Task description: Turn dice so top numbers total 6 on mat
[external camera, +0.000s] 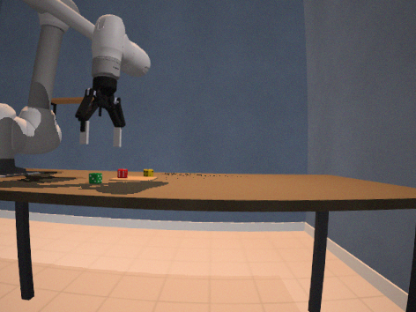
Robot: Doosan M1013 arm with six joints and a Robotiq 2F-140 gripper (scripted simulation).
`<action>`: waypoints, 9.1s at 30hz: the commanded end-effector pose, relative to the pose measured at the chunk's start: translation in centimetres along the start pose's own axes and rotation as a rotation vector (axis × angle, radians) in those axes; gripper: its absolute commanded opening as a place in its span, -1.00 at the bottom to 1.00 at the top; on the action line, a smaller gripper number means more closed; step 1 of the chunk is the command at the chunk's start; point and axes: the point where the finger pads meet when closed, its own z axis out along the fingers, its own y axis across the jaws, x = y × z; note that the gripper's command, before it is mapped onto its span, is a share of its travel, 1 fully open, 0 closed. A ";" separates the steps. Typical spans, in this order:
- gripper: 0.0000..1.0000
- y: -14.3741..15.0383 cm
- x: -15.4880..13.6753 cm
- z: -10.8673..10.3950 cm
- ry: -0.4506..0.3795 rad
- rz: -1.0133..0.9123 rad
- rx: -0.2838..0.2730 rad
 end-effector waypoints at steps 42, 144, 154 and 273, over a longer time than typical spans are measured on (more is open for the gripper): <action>-0.44 -2.6 -0.1 0.1 0.001 -0.229 -0.018; -0.44 -2.5 -0.1 5.3 0.001 -0.230 -0.018; -0.44 -2.5 -0.1 5.7 0.001 -0.230 -0.018; -0.68 -2.6 -0.1 -1.0 0.001 -0.230 -0.018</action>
